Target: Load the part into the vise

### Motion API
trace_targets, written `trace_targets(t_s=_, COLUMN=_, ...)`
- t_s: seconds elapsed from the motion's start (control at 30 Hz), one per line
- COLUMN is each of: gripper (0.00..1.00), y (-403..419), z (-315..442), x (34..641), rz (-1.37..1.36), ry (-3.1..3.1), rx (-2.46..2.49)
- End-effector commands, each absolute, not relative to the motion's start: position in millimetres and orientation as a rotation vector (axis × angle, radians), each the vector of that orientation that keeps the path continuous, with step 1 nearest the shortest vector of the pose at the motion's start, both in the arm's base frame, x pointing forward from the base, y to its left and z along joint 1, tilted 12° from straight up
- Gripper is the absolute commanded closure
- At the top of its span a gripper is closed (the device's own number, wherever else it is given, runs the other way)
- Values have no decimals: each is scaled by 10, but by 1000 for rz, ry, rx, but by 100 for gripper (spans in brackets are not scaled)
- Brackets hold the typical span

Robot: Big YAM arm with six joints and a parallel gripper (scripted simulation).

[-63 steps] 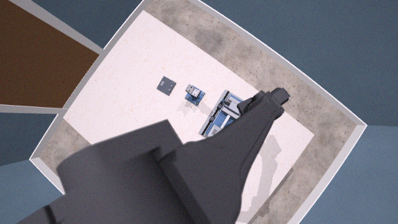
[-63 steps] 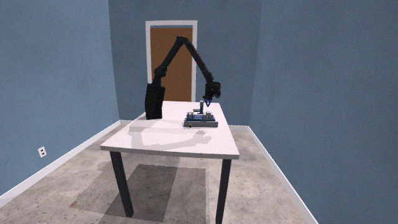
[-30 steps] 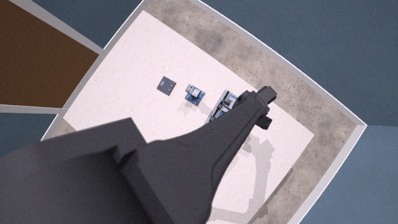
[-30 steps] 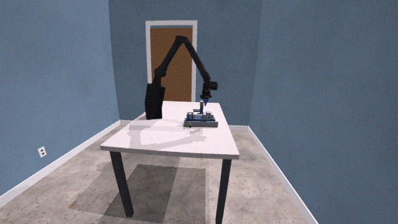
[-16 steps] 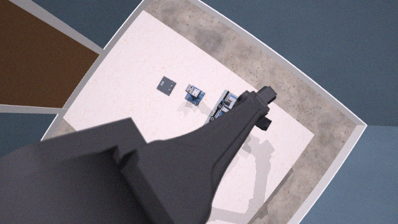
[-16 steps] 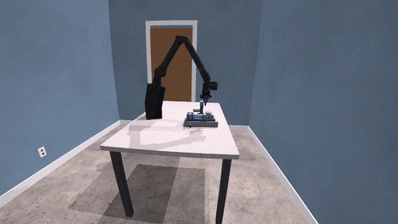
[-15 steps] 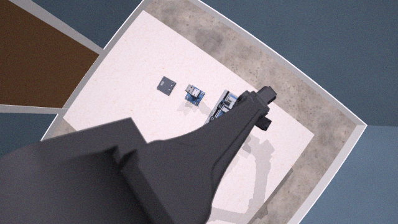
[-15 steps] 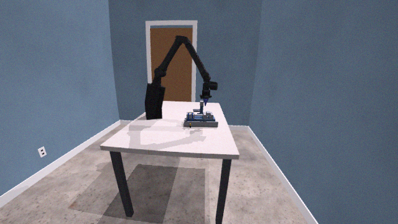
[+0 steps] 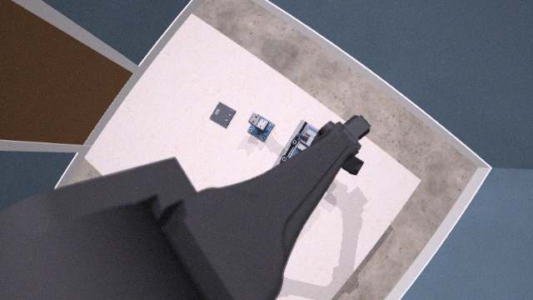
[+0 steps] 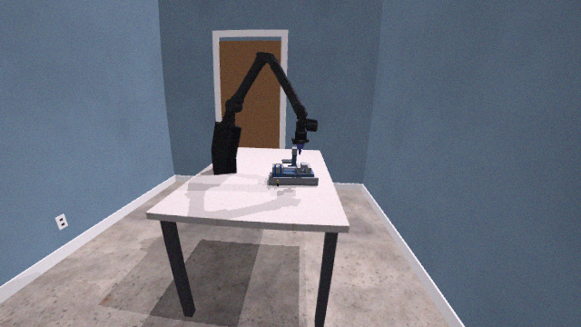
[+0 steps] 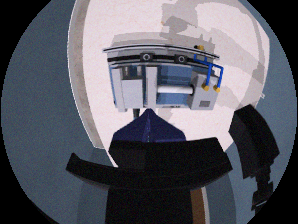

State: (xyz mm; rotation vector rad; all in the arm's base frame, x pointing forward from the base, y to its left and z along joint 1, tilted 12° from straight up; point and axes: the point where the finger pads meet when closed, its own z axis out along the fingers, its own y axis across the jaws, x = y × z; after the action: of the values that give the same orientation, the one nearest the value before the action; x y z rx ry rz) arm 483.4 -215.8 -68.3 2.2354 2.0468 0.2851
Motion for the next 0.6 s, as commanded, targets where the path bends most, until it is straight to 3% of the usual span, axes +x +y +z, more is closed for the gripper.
trace_targets(t_s=0.0, gripper=100, y=-2134, z=-659, x=4879, rz=290, ry=2031, rx=2233)
trace_targets(t_s=0.57, gripper=100, y=-2108, z=-777, x=4896, rz=285, ry=2042, rx=2237)
